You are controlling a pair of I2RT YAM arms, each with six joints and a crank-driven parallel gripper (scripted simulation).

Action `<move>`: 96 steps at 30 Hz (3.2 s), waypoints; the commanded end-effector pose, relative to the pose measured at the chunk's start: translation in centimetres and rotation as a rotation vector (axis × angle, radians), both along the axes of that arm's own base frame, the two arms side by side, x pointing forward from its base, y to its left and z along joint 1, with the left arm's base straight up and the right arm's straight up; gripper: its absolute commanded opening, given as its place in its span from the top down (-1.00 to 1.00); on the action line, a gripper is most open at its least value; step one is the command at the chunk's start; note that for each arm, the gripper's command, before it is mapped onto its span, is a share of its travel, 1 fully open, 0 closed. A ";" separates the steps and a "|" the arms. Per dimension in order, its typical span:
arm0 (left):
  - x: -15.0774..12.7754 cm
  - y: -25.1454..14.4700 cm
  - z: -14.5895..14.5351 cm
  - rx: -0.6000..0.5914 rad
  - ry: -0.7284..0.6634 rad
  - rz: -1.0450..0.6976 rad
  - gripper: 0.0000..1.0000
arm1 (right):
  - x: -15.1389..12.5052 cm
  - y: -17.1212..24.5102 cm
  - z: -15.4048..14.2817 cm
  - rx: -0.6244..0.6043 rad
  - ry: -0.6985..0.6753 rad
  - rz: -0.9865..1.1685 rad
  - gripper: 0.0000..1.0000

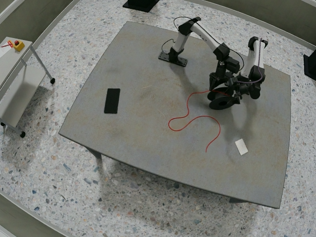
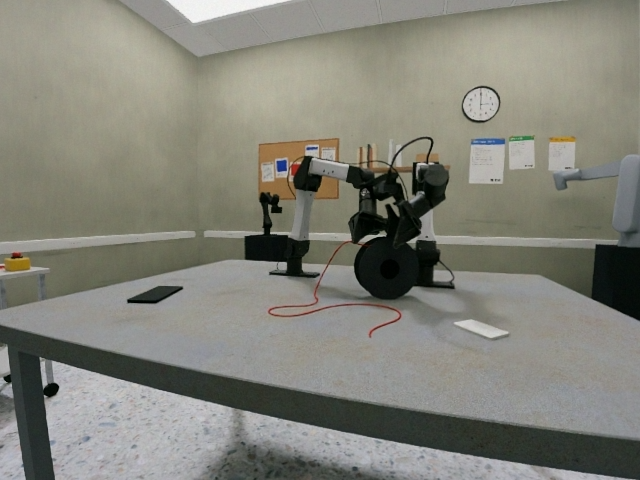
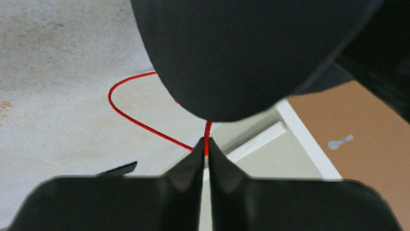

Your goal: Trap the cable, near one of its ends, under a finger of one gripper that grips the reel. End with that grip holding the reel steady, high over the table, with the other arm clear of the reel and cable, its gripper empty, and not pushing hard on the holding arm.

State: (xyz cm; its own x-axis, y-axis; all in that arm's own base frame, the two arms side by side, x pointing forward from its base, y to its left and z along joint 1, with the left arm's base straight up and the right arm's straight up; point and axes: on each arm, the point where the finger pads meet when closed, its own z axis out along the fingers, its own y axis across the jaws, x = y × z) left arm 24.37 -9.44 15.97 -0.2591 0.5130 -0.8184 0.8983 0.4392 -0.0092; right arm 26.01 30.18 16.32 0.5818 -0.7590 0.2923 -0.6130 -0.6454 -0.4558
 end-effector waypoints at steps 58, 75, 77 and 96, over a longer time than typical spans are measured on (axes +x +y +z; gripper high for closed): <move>0.2 0.0 0.6 0.005 -0.029 0.004 1.00 | 0.7 1.1 1.8 0.136 -0.056 0.028 0.76; 0.1 -0.1 11.7 -0.003 -0.014 -0.001 1.00 | -6.2 -0.9 11.1 0.111 -0.053 0.025 -0.37; 0.0 -0.2 12.6 -0.007 -0.011 -0.004 1.00 | -7.3 -1.0 12.1 0.090 -0.046 0.025 -0.37; 1.2 -2.1 15.5 0.006 0.006 0.035 1.00 | -7.2 -3.3 18.6 0.815 0.114 -0.342 -0.37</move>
State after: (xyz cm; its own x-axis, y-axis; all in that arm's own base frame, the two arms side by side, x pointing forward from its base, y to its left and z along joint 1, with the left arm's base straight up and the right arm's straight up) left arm 25.15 -10.97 29.60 -0.2837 0.5257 -0.8020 0.8929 0.4497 -0.0210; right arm 19.31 26.77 32.66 0.3562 -0.9044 -0.2349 -0.7540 -0.1297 -0.6440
